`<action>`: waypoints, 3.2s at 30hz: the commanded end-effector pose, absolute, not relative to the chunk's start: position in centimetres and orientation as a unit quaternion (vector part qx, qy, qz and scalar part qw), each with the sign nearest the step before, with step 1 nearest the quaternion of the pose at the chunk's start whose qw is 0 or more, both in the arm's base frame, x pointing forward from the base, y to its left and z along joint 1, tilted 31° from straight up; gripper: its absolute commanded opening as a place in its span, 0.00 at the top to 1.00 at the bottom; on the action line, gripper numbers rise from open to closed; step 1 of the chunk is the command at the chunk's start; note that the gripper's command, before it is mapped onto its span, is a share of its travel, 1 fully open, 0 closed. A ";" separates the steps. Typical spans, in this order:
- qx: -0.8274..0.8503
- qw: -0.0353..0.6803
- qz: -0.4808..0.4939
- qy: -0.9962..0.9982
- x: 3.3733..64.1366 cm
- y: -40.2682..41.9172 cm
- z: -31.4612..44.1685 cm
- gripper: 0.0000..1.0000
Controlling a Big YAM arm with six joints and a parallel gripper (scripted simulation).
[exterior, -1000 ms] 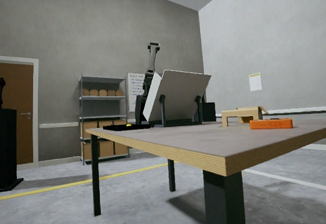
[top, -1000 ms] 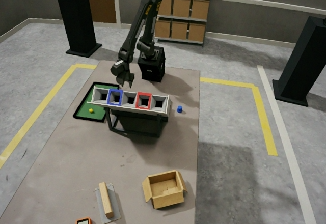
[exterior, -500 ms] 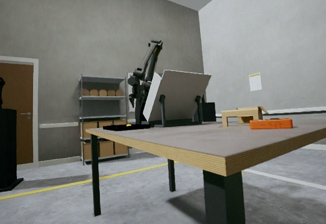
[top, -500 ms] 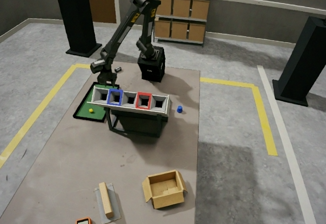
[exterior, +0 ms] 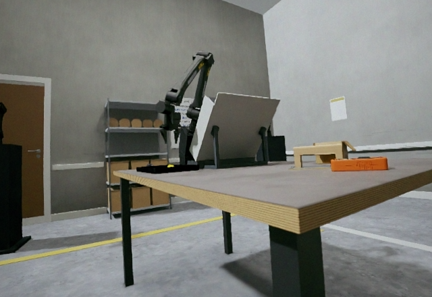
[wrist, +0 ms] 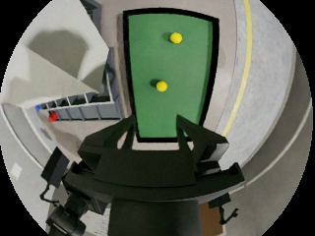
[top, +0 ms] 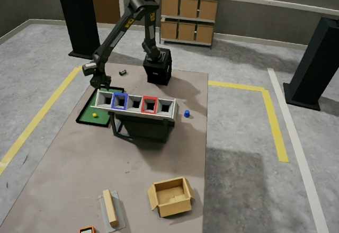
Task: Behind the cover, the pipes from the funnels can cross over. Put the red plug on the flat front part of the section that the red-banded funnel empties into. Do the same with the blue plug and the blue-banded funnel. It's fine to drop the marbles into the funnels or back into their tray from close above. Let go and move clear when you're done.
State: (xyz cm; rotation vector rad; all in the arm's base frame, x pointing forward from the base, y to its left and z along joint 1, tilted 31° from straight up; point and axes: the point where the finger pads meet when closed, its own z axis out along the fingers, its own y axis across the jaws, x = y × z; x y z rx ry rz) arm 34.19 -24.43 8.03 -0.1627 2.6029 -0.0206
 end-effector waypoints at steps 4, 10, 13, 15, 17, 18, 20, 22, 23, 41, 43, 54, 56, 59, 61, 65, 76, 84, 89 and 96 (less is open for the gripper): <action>-0.072 0.266 -0.013 0.961 35.1 -26.1 8.8 0.44; -0.068 0.266 -0.015 0.961 35.1 -26.9 8.8 0.44; -0.072 0.266 -0.013 0.961 35.3 -26.6 8.9 0.44; -0.070 0.264 -0.012 0.962 35.1 -26.5 8.6 0.44; -0.070 0.264 -0.012 0.962 35.1 -26.5 8.6 0.44; -0.070 0.264 -0.012 0.962 35.1 -26.5 8.6 0.44; -0.070 0.264 -0.012 0.962 35.1 -26.5 8.6 0.44; -0.070 0.264 -0.012 0.962 35.1 -26.5 8.6 0.44; -0.070 0.264 -0.012 0.962 35.1 -26.5 8.6 0.44; -0.070 0.264 -0.012 0.962 35.1 -26.5 8.6 0.44; -0.070 0.264 -0.012 0.962 35.1 -26.5 8.6 0.44; -0.071 0.267 -0.014 0.961 35.4 -26.5 8.6 0.44; -0.073 0.269 -0.013 0.960 35.9 -26.0 8.2 0.44; -0.071 0.264 -0.008 0.962 36.0 -25.6 6.9 0.44; -0.070 0.261 -0.006 0.963 36.2 -25.3 5.7 0.44; -0.070 0.263 -0.008 0.962 37.6 -25.5 4.0 0.44; -0.072 0.269 -0.013 0.960 40.7 -25.9 0.6 0.44; -0.068 0.276 -0.021 0.959 40.9 -26.6 0.9 0.44; -0.068 0.270 -0.016 0.960 40.4 -26.1 0.4 0.44; -0.068 0.270 -0.016 0.960 40.3 -26.1 0.4 0.44</action>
